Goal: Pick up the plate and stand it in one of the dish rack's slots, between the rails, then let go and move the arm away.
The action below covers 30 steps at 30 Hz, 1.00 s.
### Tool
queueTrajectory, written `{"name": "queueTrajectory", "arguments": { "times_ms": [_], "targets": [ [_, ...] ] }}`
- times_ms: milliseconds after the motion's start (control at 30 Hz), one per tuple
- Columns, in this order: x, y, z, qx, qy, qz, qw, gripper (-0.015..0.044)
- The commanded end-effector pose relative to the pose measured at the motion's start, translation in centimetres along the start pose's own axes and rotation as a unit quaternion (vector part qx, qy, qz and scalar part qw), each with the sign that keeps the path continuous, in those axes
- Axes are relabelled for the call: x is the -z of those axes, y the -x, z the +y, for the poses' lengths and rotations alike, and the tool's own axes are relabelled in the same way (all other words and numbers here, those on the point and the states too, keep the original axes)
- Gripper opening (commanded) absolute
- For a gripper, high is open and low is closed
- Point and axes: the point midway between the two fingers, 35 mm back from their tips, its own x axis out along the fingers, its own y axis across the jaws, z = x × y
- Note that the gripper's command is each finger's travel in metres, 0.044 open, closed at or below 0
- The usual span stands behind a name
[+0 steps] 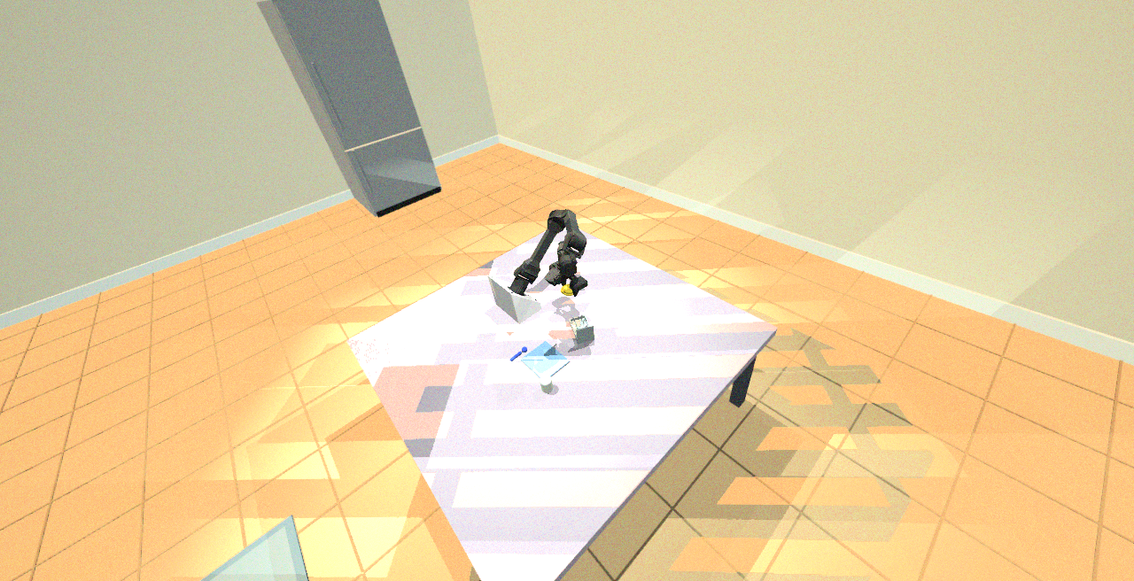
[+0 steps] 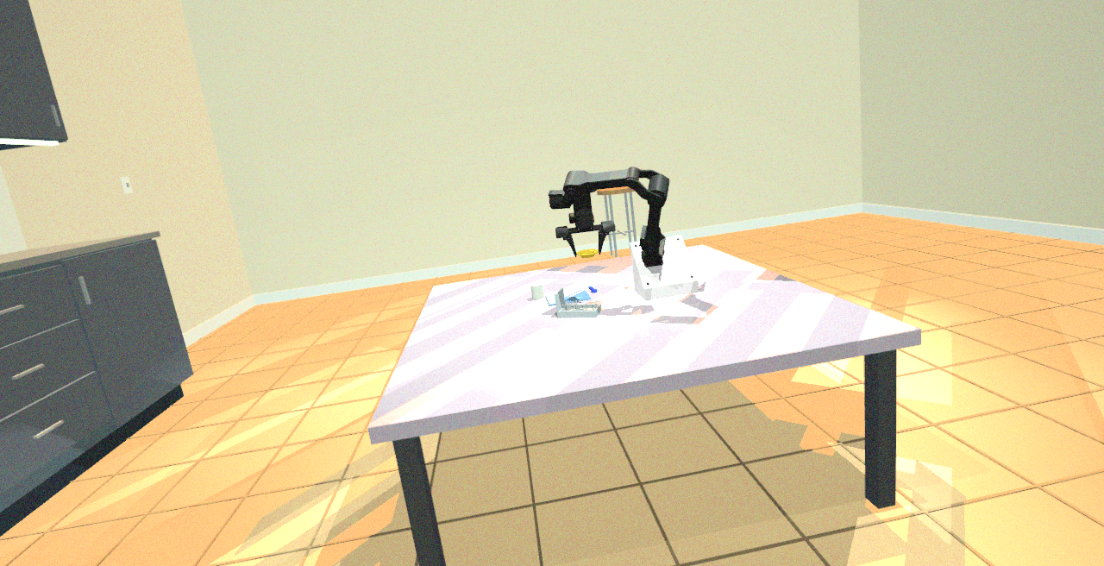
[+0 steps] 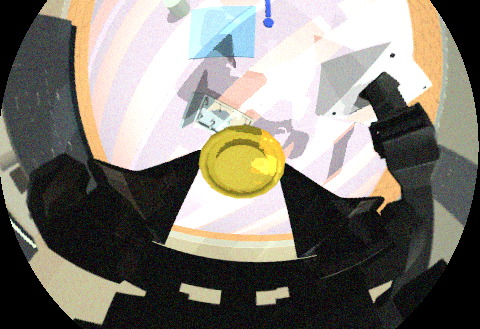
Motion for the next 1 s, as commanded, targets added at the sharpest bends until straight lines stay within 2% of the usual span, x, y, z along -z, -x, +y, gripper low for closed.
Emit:
{"name": "queueTrajectory", "arguments": {
  "times_ms": [0,233,467,967],
  "targets": [
    [1.1,-0.4,-1.2,0.003,-0.063,0.006,0.998,0.0000],
    [2.8,-0.9,-3.3,0.007,-0.172,0.009,0.985,0.0000],
    [2.7,-1.1,-3.5,0.010,-0.171,0.002,0.985,0.0000],
    [0.1,-5.1,-5.1,0.057,-0.079,-0.162,0.982,0.0000]
  ]
}}
